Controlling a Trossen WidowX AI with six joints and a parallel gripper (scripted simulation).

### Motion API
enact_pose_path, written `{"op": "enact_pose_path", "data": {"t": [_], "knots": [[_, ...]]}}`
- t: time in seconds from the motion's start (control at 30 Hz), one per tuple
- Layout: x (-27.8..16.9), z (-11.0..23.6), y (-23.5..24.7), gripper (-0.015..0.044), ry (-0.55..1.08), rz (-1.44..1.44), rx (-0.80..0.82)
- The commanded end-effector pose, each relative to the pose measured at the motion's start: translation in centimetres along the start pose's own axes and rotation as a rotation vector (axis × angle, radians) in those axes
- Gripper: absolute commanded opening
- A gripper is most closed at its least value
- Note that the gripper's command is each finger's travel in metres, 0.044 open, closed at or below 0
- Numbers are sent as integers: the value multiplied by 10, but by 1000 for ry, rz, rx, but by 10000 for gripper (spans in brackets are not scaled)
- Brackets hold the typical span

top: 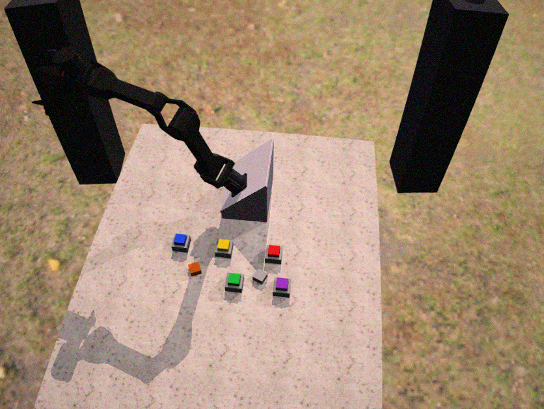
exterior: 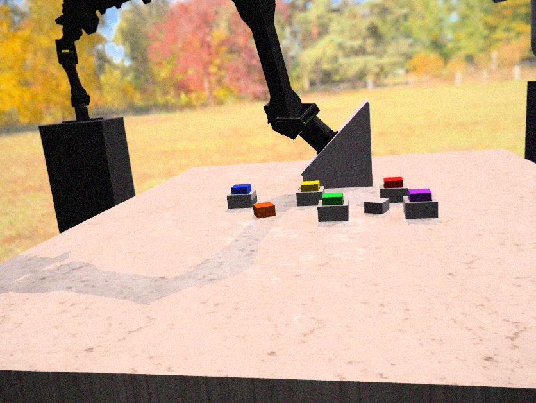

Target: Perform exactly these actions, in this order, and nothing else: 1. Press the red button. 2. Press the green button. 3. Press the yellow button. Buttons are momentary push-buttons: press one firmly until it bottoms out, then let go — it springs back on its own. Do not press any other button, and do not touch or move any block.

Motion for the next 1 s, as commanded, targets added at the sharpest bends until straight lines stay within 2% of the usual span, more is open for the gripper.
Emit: {"op": "enact_pose_path", "data": {"t": [0.0,0.23,0.47,0.7,0.97], "knots": [[-53,-34,21,400,136,-274,126],[-113,-68,91,400,366,-581,323],[-150,-72,185,400,622,-767,511],[-167,-45,280,400,882,-841,681],[-170,19,378,400,1167,-801,851]]}}
Point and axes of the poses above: the point midway between the two fingers, 35 mm back from their tips, its own z axis back along the fingers, its own y axis across the jaws, x = y × z, the point moved 6 cm from there along z, back along the fingers, and after that the axes turned 15 degrees about -z, right-handed, at the moved point
